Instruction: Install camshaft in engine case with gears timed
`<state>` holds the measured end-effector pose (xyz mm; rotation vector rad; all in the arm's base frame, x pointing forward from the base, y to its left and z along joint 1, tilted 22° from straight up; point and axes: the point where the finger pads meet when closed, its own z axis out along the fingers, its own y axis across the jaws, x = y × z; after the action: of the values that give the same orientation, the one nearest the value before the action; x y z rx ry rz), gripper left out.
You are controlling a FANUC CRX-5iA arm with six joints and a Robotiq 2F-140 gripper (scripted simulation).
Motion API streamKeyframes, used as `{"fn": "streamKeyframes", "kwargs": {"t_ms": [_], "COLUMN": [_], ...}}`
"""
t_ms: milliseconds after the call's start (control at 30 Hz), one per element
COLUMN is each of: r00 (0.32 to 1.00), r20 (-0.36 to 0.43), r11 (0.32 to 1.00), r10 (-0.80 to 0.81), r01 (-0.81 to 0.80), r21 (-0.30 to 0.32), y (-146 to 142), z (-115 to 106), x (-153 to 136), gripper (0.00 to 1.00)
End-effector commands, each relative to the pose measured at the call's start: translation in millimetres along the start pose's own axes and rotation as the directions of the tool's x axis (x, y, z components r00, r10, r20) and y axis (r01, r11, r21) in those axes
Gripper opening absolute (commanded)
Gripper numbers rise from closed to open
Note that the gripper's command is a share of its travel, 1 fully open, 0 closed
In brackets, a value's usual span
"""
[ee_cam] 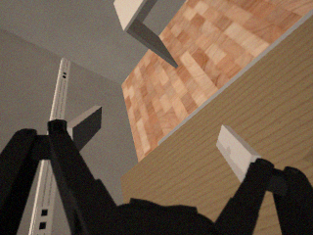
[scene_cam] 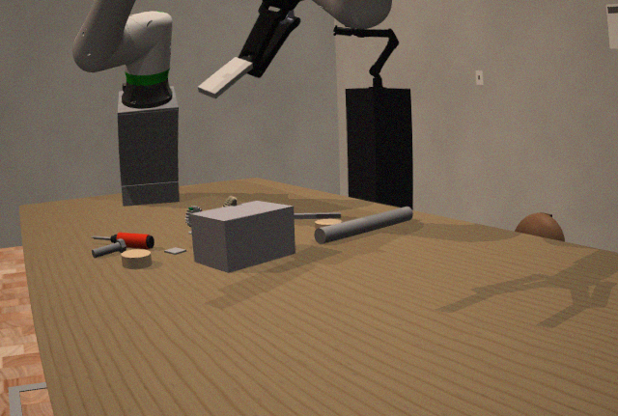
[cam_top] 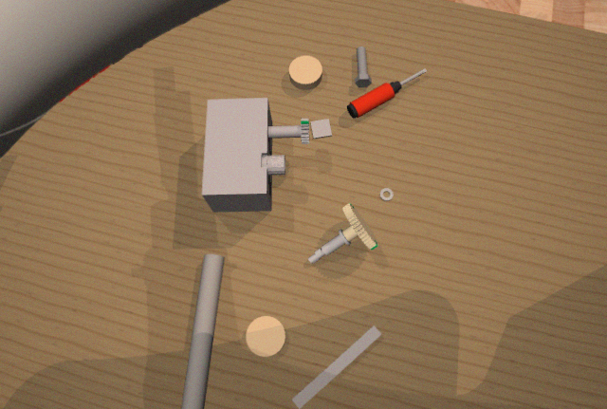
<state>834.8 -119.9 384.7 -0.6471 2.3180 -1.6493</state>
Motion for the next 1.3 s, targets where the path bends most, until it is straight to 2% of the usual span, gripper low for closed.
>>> {"fn": "streamKeyframes", "kwargs": {"t_ms": [0, 33, 100, 133, 200, 233, 367, 433, 533, 567, 633, 667, 733, 767, 833, 867, 933, 967, 1033, 1067, 1133, 1167, 1200, 1233, 1267], "r00": [0.990, 0.977, 0.977, 0.956, 0.956, 0.929, 0.929, 0.851, 0.851, 0.802, 0.802, 0.746, 0.746, 0.684, 0.684, 0.617, 0.617, 0.547, 0.547, 0.474, 0.474, 0.400, 0.400, 0.326, 0.326], "r20": [-0.013, -0.002, -0.002, 0.018, 0.018, 0.050, 0.050, 0.147, 0.147, 0.210, 0.210, 0.281, 0.281, 0.358, 0.358, 0.436, 0.436, 0.515, 0.515, 0.591, 0.591, 0.662, 0.662, 0.726, 0.726], "r11": [0.985, 0.964, 0.964, 0.932, 0.932, 0.889, 0.889, 0.771, 0.771, 0.697, 0.697, 0.616, 0.616, 0.530, 0.530, 0.442, 0.442, 0.355, 0.355, 0.271, 0.271, 0.193, 0.193, 0.123, 0.123], "r10": [-0.139, -0.215, -0.215, -0.292, -0.292, -0.367, -0.367, -0.504, -0.504, -0.559, -0.559, -0.604, -0.604, -0.636, -0.636, -0.655, -0.655, -0.660, -0.660, -0.653, -0.653, -0.634, -0.634, -0.606, -0.606], "r01": [0.136, 0.211, 0.211, 0.288, 0.288, 0.366, 0.366, 0.520, 0.520, 0.592, 0.592, 0.661, 0.661, 0.724, 0.724, 0.781, 0.781, 0.831, 0.831, 0.875, 0.875, 0.911, 0.911, 0.939, 0.939], "r21": [-0.108, -0.163, -0.163, -0.219, -0.219, -0.274, -0.274, -0.369, -0.369, -0.405, -0.405, -0.429, -0.429, -0.442, -0.442, -0.441, -0.441, -0.428, -0.428, -0.402, -0.402, -0.365, -0.365, -0.320, -0.320], "y": [27, 45, 45, 64, 64, 84, 84, 126, 126, 148, 148, 170, 170, 192, 192, 214, 214, 235, 235, 255, 255, 274, 274, 291, 291], "z": [6, 8, 8, 9, 9, 8, 8, 3, 3, -2, -2, -9, -9, -17, -17, -26, -26, -37, -37, -49, -49, -62, -62, -76, -76], "x": [20, 30, 30, 41, 41, 52, 52, 74, 74, 85, 85, 96, 96, 107, 107, 117, 117, 127, 127, 136, 136, 145, 145, 153, 153], "gripper": [1.00, 1.00, 1.00, 1.00, 1.00, 1.00, 1.00, 1.00, 1.00, 1.00, 1.00, 1.00, 1.00, 1.00, 1.00, 1.00, 1.00, 1.00, 1.00, 1.00, 1.00, 1.00, 1.00, 1.00, 1.00]}}
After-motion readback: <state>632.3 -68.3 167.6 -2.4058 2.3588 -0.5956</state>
